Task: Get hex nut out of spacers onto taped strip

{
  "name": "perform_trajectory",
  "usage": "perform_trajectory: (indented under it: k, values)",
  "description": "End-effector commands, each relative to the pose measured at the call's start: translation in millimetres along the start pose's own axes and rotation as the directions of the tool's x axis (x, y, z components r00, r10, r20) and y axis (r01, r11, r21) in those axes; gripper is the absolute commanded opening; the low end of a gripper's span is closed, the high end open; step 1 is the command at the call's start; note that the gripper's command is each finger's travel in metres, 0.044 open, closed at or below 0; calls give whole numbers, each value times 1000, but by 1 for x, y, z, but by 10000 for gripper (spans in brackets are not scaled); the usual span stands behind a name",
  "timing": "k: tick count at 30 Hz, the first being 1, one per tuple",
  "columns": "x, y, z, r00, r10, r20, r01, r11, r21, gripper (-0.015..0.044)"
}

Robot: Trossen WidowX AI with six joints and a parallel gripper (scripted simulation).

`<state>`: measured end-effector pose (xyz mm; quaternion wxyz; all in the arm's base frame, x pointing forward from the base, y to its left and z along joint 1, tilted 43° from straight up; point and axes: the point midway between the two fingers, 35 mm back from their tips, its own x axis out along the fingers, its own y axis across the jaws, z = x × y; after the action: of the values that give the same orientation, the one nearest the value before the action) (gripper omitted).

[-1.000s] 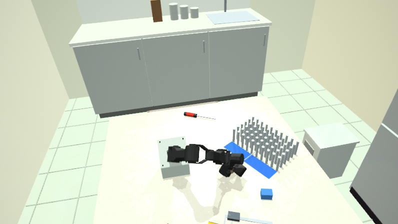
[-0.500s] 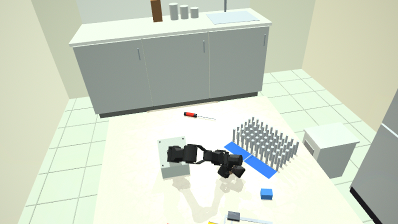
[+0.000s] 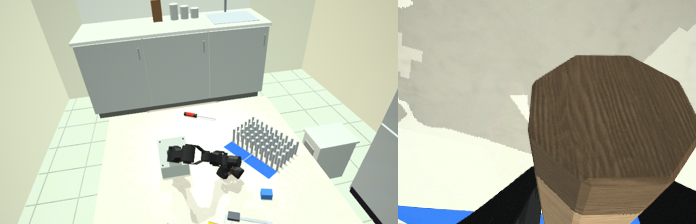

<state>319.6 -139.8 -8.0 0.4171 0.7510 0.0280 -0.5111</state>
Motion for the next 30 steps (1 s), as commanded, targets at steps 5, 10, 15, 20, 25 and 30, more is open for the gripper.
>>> perform_trajectory:
  k: [5, 10, 15, 20, 25, 30]
  values:
    - [-4, 0, 5, 1000, -1, 0, 1, 1000, -3, 0]
    - [-6, 0, 8, 1000, -1, 1, 1, 1000, -3, 0]
    - [-8, 0, 11, 1000, -1, 1, 1, 1000, -3, 0]
    - [-10, 0, 13, 1000, -1, 1, 1, 1000, -3, 0]
    - [-11, 0, 16, 1000, -1, 1, 1, 1000, -3, 0]
    - [-13, 0, 19, 1000, -1, 1, 1, 1000, -3, 0]
